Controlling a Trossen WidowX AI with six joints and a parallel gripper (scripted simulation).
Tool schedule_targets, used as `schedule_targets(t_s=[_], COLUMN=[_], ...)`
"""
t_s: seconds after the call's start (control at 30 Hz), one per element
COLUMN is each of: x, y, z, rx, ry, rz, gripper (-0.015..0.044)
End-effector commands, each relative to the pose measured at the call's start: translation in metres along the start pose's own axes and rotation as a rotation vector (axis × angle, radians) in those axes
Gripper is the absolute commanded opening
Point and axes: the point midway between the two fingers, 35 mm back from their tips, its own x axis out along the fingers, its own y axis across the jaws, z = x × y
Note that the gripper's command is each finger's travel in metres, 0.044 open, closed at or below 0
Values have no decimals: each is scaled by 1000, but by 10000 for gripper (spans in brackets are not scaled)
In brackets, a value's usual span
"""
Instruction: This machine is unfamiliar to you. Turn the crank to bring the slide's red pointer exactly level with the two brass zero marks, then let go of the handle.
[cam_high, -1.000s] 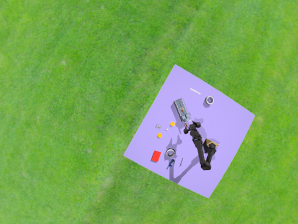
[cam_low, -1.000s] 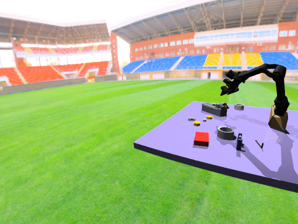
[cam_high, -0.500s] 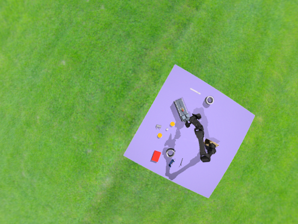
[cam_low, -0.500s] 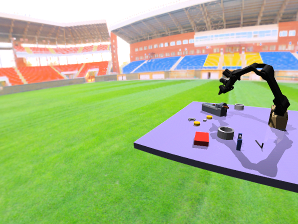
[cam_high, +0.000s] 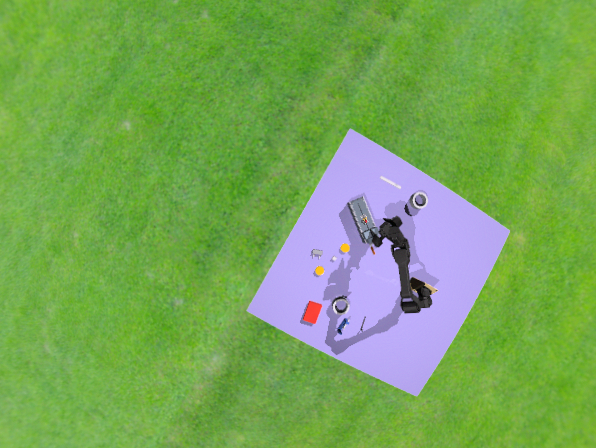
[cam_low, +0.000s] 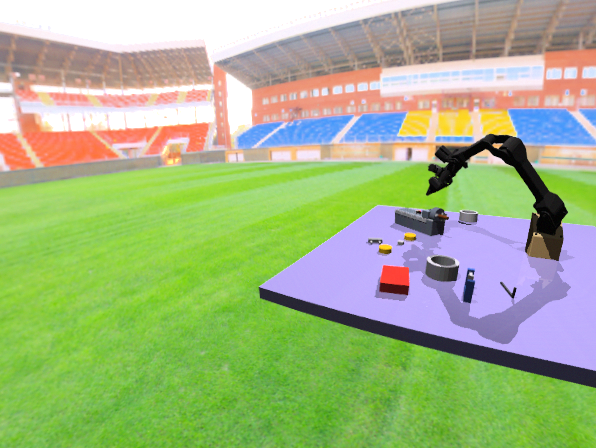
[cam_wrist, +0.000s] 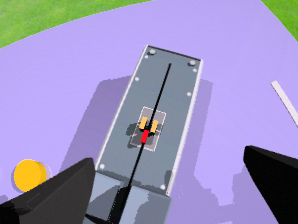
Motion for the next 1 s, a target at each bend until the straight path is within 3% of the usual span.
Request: schedule_targets(t_s=[0.0,0.67,0.97], x=[25,25,-17], y=[1,1,-1], z=[-23,-23,10], rx=[7,6,1], ry=[26,26,25], rz=[13,13,11], gripper=[440,440,440])
